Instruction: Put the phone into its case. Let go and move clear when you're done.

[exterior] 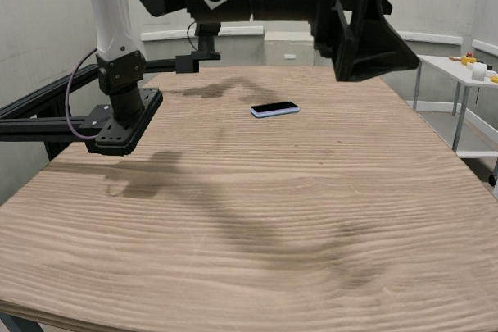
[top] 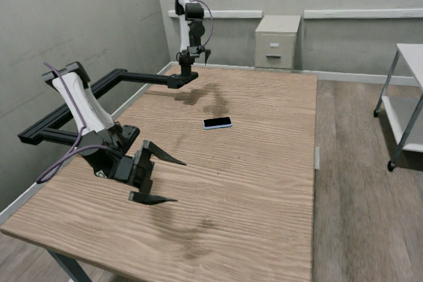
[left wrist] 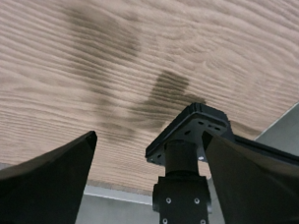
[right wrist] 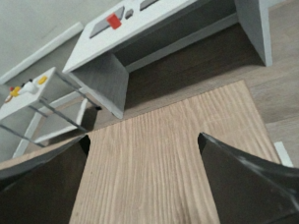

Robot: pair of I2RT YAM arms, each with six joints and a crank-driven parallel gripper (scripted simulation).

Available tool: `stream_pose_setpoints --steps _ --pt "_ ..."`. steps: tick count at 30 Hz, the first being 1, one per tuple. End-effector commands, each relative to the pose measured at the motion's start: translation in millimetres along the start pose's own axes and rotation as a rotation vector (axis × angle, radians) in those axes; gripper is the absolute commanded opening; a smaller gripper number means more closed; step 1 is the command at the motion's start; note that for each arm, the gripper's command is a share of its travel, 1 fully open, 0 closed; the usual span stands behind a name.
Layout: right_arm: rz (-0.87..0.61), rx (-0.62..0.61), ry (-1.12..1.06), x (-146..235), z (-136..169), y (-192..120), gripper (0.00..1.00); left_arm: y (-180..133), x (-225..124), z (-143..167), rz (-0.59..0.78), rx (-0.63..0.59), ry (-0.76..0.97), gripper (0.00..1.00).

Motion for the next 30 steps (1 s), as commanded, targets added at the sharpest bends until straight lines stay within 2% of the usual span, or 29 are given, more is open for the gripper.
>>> stream_pose_setpoints --steps 1,18,26,30 --pt "-0.008 -0.016 -0.019 2 -8 1 1.0 -2 -1 -2 0.002 -0.016 0.004 1.0" --pt "-0.008 -0.016 -0.019 2 -8 1 1.0 -2 -1 -2 0.002 -0.016 0.004 1.0" --pt "-0.123 0.074 -0.094 35 14 4 1.0 23 -2 -19 -0.027 -0.061 -0.198 0.02" --pt "-0.297 0.16 -0.184 83 41 10 1.0 55 -4 -37 -0.046 -0.085 -0.436 0.0"
Point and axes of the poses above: on each arm, the point where the finger pads meet when closed, its own y axis out along the fingers, its own x axis across the jaws, z = x × y, the point moved 7 cm from there along -y, back along the fingers, and after that the axes turned 12 degrees about -y, right-handed, at the moved point
